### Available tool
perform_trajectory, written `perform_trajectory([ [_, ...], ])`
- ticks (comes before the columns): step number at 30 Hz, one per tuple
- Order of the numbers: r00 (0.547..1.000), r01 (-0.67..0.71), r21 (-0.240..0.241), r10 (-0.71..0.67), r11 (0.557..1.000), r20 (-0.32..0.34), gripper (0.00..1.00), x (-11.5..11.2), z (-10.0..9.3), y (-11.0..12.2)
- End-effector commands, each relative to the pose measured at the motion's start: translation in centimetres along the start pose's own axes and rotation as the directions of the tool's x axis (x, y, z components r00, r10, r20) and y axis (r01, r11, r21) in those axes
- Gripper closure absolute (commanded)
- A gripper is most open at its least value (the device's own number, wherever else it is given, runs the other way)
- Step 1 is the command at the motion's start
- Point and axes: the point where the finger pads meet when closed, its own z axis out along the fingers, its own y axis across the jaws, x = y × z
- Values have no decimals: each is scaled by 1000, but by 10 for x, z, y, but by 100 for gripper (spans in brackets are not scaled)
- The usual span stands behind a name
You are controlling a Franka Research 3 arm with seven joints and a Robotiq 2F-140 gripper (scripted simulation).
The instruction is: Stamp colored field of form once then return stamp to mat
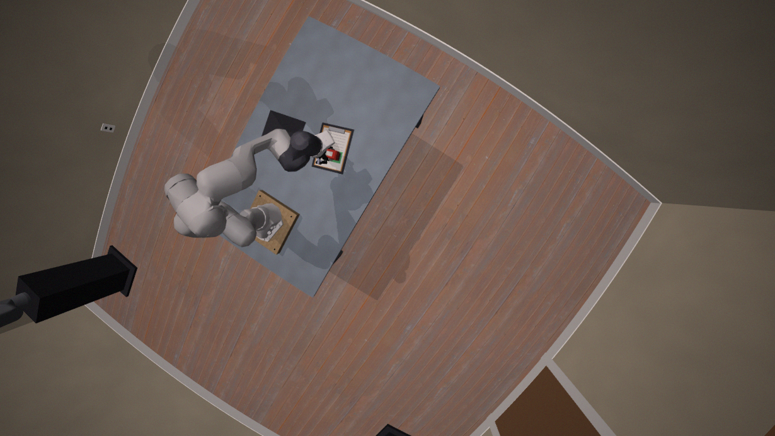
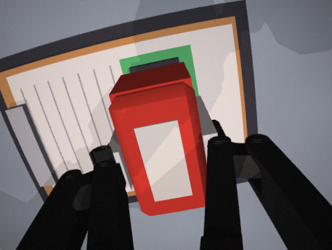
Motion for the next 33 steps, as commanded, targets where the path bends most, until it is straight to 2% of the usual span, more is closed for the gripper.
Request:
perform_trajectory([
  [1, 1000, -4, 0, 4, 1000, -2, 82, 1, -2, 0],
  [4, 1000, -4, 0, 4, 1000, -2, 82, 1, -4, 0],
  [9, 1000, -4, 0, 4, 1000, -2, 82, 1, -34, 2],
  [11, 1000, -4, 0, 4, 1000, -2, 82, 1, -40, 2],
  [21, 1000, -5, 0, 5, 1000, -2, 82, 0, -41, 2],
  [22, 1000, -11, 0, 11, 1000, -1, 82, -6, -40, -2],
  [23, 1000, -24, 0, 24, 1000, -1, 82, -20, -40, -10],
  [25, 997, -75, -1, 75, 997, 0, 82, -71, -39, -35],
  [27, 989, -146, -1, 146, 989, 1, 82, -103, -39, -42],
  [30, 970, -245, -1, 245, 970, -1, 82, -165, -37, -50],
  [33, 969, -247, 0, 247, 969, 6, 82, -228, -36, -55],
])
